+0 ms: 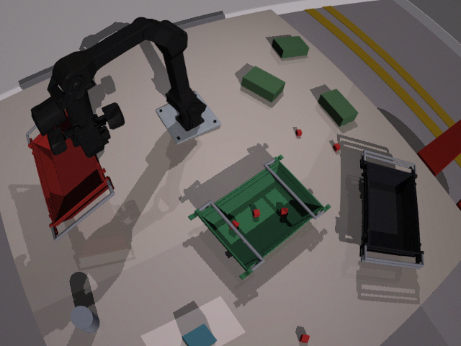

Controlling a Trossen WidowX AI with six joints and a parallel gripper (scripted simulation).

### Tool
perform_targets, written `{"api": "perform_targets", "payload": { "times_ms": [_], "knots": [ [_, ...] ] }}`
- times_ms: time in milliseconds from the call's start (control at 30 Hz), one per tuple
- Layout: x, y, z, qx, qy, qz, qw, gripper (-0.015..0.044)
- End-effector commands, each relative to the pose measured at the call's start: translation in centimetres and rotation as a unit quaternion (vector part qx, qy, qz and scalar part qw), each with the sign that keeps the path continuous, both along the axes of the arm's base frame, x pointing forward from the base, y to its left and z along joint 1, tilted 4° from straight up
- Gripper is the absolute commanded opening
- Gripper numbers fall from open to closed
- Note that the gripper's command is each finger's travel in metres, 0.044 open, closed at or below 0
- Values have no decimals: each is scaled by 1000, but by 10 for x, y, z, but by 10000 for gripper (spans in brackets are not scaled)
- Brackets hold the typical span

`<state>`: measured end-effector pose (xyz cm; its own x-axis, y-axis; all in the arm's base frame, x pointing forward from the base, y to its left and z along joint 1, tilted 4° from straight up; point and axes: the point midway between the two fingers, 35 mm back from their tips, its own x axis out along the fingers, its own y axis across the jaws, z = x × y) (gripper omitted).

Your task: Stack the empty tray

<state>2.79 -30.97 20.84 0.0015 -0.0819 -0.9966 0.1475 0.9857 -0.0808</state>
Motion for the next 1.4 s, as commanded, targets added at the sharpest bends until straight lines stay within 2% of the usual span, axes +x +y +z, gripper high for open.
{"api": "perform_targets", "payload": {
  "times_ms": [0, 667, 1367],
  "knots": [
    [0, -4, 6, -11, -1, 0, 1000, 0],
    [1, -4, 6, -11, 0, 1, 1000, 0],
    [74, 11, 7, -9, 6, 135, 991, 0]
  ]
}}
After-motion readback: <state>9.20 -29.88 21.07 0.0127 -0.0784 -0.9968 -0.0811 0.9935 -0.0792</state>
